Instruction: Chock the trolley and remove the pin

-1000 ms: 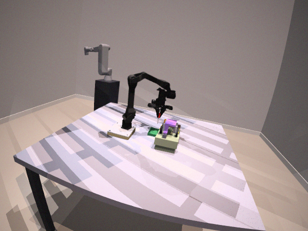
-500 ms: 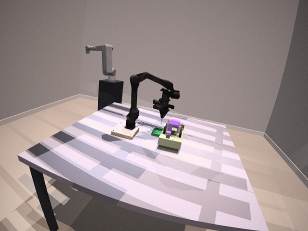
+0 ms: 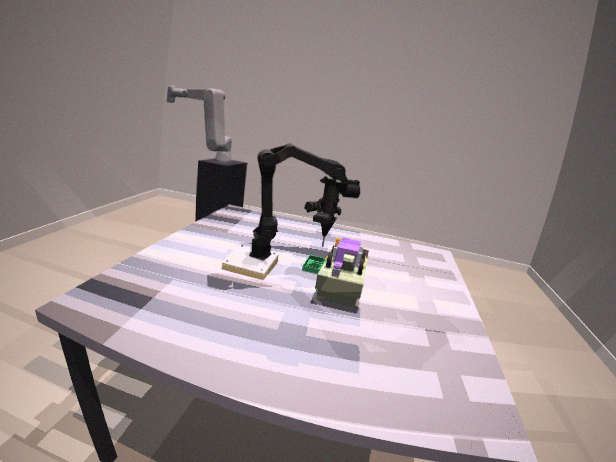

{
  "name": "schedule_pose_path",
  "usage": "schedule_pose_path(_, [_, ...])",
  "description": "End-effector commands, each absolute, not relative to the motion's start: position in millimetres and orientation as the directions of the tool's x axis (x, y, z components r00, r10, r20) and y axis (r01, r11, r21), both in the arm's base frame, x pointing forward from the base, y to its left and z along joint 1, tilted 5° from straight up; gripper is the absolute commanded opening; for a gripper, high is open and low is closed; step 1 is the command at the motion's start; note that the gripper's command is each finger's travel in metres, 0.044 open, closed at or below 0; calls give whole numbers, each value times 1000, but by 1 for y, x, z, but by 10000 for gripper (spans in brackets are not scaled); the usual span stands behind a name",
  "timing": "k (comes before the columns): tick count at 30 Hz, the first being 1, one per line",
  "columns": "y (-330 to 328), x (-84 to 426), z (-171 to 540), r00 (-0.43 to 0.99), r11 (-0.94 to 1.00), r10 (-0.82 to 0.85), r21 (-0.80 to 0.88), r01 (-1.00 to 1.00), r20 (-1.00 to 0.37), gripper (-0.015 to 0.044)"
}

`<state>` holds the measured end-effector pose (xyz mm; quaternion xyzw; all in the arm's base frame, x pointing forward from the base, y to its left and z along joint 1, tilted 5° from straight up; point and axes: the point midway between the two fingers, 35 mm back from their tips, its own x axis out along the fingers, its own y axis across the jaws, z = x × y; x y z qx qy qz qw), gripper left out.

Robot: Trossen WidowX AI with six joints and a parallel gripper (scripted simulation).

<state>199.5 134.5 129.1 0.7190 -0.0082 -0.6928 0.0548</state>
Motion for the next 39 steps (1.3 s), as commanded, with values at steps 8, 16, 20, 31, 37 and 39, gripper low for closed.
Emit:
schedule_pose_path(8, [134,198,128,37,-987,-71,76,144,-997,0])
schedule_pose_path(16, [130,181,109,32,-984,-70,74,162,-997,0])
schedule_pose_path(20, [130,181,109,32,-984,-70,74,162,-997,0])
schedule_pose_path(31, [136,181,83,6,-983,91,-89,164,-996,0])
schedule_pose_path(37, [144,180,64,5,-982,101,-99,164,-995,0])
schedule_pose_path(39, [147,180,58,5,-981,101,-99,164,-995,0])
